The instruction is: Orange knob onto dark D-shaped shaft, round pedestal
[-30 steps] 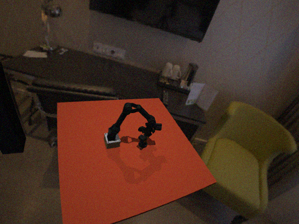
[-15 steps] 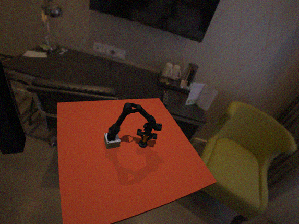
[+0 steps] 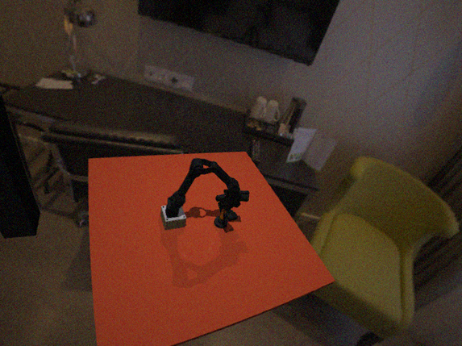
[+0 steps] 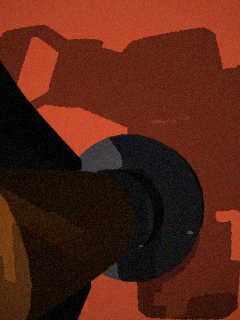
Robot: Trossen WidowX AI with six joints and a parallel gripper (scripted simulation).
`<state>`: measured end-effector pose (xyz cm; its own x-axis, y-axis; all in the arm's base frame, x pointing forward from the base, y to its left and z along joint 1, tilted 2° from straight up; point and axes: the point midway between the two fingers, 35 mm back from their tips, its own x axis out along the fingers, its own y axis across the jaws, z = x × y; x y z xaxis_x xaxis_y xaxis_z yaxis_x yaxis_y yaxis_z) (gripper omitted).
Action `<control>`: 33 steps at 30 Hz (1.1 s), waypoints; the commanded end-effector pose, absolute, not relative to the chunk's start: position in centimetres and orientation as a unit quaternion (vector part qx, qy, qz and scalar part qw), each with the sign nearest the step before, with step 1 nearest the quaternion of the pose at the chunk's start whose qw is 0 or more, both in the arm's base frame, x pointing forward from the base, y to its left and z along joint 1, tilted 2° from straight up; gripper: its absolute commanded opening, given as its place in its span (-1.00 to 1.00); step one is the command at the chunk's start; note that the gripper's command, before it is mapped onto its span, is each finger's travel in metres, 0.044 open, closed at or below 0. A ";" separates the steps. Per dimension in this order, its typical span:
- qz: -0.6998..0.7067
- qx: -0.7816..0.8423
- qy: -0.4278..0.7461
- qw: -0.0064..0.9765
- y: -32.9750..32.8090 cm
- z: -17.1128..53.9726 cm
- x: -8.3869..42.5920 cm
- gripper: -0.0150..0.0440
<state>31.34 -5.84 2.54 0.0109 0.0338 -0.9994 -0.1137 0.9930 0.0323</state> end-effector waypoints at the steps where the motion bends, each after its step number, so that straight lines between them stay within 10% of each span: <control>1: -0.036 0.057 0.701 0.710 -5.9 2.9 31.3 -0.49; 33: -0.094 0.115 0.695 0.703 -6.0 2.3 31.7 -0.49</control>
